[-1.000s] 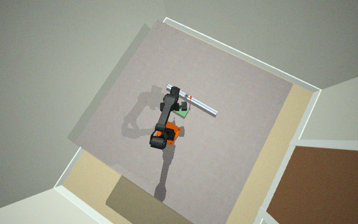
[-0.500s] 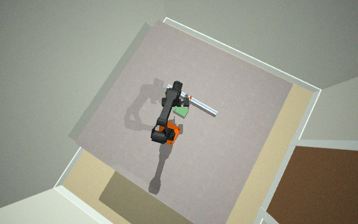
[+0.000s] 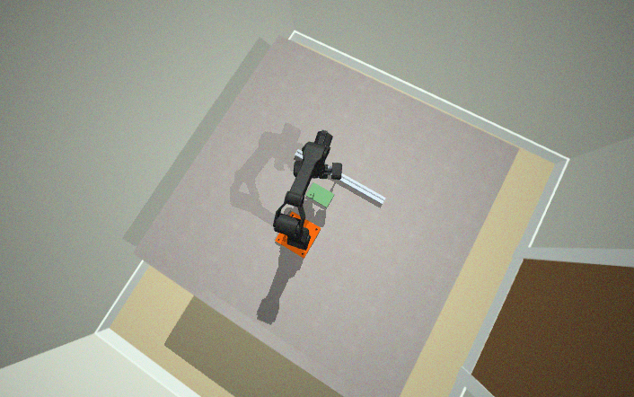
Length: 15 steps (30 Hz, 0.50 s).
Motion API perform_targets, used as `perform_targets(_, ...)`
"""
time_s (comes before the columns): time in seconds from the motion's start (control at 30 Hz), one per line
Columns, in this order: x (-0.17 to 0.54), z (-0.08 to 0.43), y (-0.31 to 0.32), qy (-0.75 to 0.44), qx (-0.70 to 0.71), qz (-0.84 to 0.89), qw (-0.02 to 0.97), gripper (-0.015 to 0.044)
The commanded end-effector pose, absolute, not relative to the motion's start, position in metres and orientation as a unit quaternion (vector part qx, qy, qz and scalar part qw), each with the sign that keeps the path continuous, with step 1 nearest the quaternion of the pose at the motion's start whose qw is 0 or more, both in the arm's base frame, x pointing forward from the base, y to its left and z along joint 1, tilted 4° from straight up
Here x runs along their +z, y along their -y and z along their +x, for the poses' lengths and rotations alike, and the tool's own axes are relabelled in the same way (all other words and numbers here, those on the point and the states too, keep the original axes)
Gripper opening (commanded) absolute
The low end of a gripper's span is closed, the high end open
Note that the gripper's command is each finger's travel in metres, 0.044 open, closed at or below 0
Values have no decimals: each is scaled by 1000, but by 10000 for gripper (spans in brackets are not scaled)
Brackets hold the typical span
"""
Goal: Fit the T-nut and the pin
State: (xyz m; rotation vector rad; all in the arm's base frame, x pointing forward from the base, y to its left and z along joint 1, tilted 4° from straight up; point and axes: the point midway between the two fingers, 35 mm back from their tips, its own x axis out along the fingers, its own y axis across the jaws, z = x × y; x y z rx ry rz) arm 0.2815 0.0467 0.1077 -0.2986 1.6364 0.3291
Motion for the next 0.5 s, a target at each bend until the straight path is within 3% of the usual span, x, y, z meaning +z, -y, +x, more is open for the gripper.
perform_targets(0.0,107,295,-43,-729,135,-126,659,-150)
perform_targets(0.47,97,339,-30,-742,112,-107,652,-150)
